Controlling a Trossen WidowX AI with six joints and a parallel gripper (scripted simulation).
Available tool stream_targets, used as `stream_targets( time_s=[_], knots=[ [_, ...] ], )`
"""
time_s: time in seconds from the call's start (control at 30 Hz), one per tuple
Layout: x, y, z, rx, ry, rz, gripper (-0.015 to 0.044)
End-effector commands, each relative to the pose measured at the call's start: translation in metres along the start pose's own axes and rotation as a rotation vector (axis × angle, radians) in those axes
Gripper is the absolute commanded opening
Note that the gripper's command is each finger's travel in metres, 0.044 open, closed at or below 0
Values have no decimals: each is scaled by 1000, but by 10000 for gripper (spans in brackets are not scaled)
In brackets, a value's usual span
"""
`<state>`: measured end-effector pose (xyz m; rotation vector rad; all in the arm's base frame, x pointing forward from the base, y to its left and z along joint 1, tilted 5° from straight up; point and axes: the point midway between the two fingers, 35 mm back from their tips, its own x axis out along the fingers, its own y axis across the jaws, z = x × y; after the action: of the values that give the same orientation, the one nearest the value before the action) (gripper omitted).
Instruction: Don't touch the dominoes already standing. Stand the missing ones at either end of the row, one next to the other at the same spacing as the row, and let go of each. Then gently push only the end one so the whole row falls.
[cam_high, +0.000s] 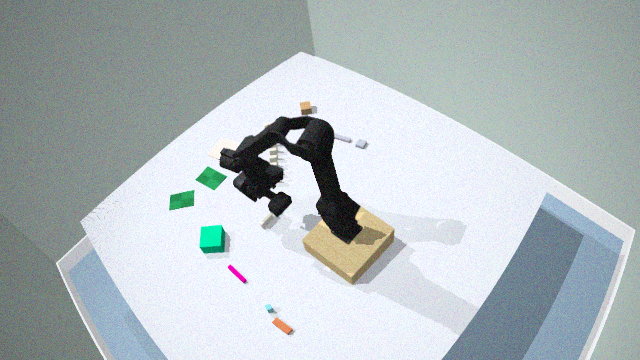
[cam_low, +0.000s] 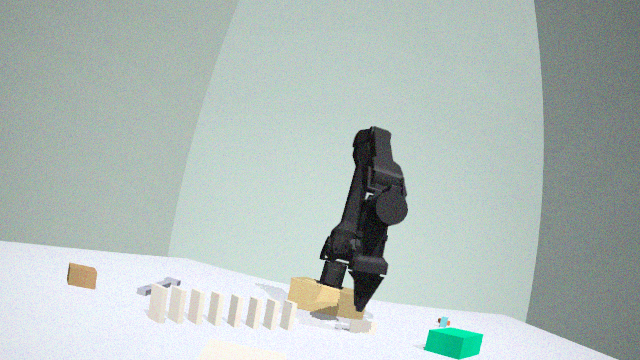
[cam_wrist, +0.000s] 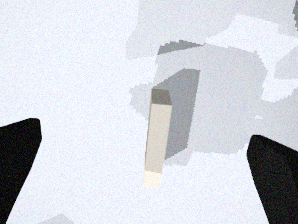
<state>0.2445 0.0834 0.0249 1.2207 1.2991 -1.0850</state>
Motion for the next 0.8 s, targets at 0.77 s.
stream_targets(
  time_s=[0.77],
  knots=[
    [43,-7,0,5,-3,-21,361]
  ],
)
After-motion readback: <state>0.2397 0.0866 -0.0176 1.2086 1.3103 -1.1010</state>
